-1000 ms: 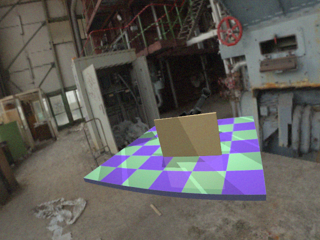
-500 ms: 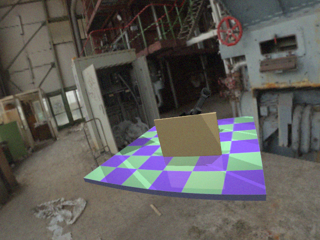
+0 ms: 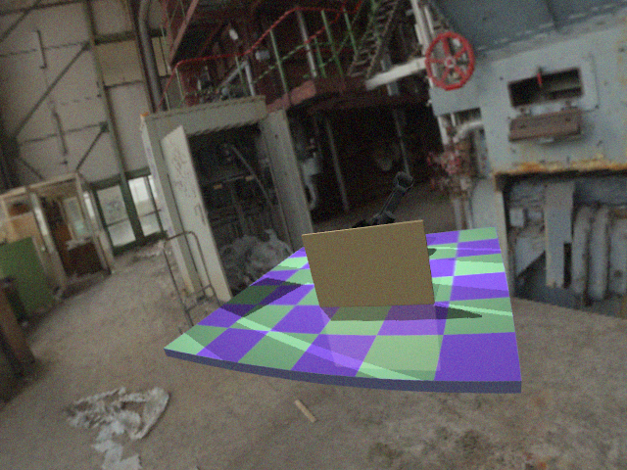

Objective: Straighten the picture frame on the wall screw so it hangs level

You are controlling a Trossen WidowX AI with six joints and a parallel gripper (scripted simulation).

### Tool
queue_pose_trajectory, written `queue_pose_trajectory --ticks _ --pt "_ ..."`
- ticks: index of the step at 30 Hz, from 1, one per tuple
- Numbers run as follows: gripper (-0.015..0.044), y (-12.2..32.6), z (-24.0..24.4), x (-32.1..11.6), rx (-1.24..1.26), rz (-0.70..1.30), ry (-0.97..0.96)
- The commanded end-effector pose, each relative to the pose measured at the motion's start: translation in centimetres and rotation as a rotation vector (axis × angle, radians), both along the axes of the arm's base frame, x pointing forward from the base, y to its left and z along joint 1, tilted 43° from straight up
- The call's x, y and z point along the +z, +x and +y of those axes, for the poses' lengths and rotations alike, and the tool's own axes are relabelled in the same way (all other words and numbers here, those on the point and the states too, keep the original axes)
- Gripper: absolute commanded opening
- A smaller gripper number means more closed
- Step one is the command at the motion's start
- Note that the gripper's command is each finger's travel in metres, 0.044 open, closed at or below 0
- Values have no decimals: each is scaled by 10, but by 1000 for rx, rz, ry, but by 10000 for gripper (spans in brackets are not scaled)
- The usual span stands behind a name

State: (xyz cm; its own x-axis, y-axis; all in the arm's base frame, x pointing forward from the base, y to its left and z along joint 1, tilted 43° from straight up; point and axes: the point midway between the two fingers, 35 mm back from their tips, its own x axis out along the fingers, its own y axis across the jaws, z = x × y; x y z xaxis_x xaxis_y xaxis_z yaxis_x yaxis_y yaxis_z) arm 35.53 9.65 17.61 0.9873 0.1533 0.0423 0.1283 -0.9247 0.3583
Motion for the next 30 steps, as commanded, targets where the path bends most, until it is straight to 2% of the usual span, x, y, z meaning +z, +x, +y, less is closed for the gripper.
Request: queue_pose_trajectory --ticks 1,30 --pt "0 0 -1 1 -9 -4 3" --pt "0 0 1 0 -5 -10 -68"
